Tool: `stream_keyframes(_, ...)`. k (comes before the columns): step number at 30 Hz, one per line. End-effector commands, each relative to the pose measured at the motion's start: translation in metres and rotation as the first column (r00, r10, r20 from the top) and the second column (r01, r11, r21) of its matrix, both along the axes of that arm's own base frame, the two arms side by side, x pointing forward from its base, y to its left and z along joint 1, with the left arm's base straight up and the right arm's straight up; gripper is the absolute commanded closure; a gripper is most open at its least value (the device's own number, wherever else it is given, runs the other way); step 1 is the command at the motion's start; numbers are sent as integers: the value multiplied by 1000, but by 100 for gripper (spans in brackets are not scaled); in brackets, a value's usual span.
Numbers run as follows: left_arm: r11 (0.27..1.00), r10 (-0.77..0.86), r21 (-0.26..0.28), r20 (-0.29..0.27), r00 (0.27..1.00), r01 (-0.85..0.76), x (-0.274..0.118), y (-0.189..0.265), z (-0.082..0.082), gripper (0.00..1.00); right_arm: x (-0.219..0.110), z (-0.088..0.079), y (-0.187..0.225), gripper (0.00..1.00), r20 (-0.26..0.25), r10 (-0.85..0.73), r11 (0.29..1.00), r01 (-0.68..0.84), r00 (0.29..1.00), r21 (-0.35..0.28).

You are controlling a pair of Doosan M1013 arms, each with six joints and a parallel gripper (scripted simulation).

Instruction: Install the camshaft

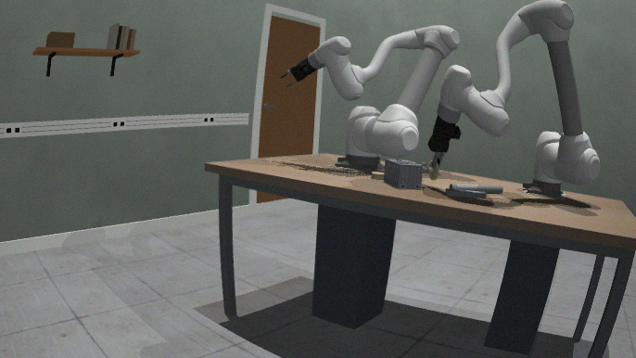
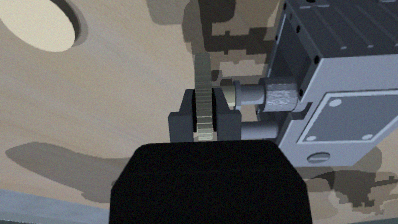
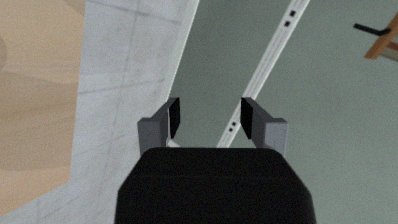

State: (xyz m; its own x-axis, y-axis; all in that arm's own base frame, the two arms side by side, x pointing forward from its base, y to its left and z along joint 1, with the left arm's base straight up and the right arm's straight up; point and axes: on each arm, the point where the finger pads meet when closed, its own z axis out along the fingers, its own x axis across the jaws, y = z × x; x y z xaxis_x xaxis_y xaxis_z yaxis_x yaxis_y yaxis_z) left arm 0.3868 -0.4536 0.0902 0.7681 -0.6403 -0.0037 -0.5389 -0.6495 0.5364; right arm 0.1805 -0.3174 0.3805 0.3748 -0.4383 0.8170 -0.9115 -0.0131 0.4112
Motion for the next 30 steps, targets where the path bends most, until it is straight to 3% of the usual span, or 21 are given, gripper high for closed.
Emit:
stream_keyframes(1, 1000, 0, -1, 1, 1000, 0, 2, -2, 1, 71, 0, 0, 0, 0, 0, 0, 1000, 0, 1000, 0)
stream_keyframes(30, 1000, 0, -1, 1, 1000, 0, 4, -4, 1, 71, 0, 0, 0, 0, 0, 0, 1000, 0, 1000, 0)
